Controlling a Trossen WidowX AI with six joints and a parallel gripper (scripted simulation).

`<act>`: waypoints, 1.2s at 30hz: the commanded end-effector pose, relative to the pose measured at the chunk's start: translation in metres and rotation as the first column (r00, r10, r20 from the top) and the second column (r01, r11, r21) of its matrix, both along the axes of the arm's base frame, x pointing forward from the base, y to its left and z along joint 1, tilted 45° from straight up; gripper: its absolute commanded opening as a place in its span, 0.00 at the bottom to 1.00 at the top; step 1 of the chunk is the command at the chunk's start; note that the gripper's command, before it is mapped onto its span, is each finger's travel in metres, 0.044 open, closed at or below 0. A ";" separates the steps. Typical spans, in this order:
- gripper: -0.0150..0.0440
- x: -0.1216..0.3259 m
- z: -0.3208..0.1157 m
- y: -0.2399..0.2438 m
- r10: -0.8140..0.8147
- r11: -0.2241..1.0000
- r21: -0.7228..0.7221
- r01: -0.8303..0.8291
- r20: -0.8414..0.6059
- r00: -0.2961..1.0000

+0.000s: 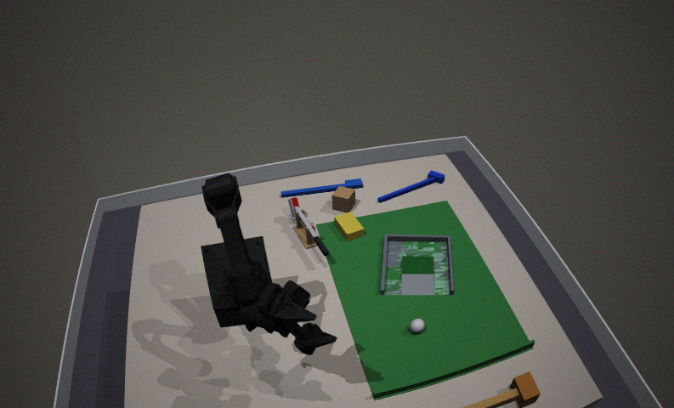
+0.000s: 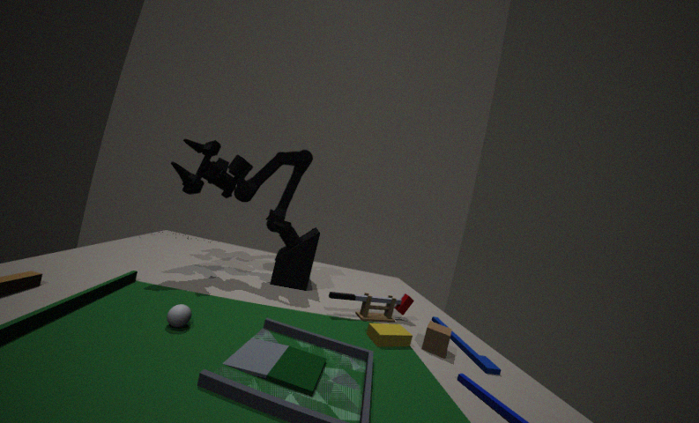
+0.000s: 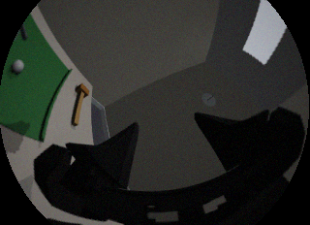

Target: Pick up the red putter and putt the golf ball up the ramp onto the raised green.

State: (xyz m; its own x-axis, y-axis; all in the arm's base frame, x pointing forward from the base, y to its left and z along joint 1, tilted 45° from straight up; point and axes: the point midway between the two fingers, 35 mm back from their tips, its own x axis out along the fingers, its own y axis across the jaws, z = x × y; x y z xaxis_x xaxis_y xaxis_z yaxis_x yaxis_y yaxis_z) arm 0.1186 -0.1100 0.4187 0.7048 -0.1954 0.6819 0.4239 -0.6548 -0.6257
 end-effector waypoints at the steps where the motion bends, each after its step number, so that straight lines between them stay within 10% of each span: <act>1: 0.98 0.001 0.000 0.000 0.005 1.000 0.003 -0.005 -0.001 1.000; 18: 1.00 0.124 -0.068 -0.079 0.339 0.700 0.668 -0.252 0.000 0.941; 36: 1.00 0.271 -0.271 0.019 0.646 0.173 0.963 0.205 -0.269 0.714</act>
